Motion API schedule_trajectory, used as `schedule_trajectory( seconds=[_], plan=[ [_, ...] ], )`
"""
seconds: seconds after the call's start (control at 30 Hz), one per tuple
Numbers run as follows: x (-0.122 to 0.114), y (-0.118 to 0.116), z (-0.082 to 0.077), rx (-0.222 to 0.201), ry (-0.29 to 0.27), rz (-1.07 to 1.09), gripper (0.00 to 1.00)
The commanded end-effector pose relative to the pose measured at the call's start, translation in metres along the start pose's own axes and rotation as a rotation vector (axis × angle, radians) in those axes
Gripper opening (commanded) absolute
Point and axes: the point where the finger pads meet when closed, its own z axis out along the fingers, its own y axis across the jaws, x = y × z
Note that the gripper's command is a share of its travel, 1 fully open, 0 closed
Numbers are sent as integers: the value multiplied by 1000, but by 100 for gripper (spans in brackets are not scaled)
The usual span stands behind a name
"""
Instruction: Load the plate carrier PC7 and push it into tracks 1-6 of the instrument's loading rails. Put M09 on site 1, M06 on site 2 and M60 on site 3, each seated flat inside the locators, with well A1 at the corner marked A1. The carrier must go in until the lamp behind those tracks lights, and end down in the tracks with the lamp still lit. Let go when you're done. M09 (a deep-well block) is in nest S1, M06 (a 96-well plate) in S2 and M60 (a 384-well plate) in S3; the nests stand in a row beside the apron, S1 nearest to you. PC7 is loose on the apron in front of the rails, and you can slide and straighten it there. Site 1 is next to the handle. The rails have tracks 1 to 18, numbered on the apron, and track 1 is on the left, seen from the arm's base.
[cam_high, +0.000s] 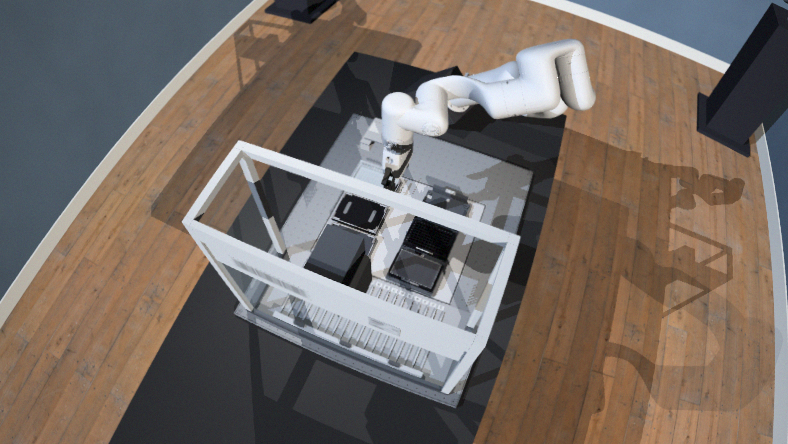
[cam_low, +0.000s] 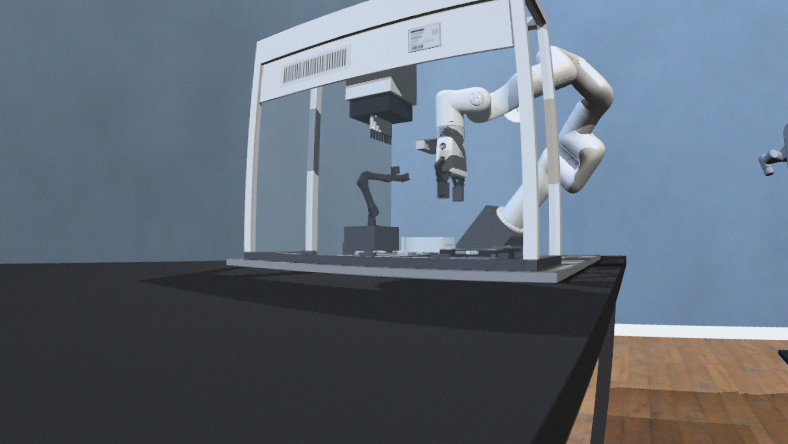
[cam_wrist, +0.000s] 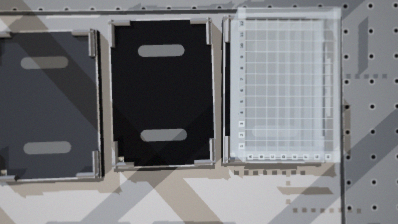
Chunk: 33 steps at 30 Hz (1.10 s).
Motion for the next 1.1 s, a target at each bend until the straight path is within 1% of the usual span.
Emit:
schedule_trajectory(
  seconds=[0.0,0.03,0.1,0.6,0.7,1.07],
  plan=[
    [17,7,-4,4,2,-1,100],
    [22,9,-5,4,2,-1,100],
    [22,9,-5,4,2,-1,100],
    [88,42,-14,4,3,-1,100],
    [92,44,-14,3,3,-1,100],
    [92,44,-14,3,3,-1,100]
  ],
)
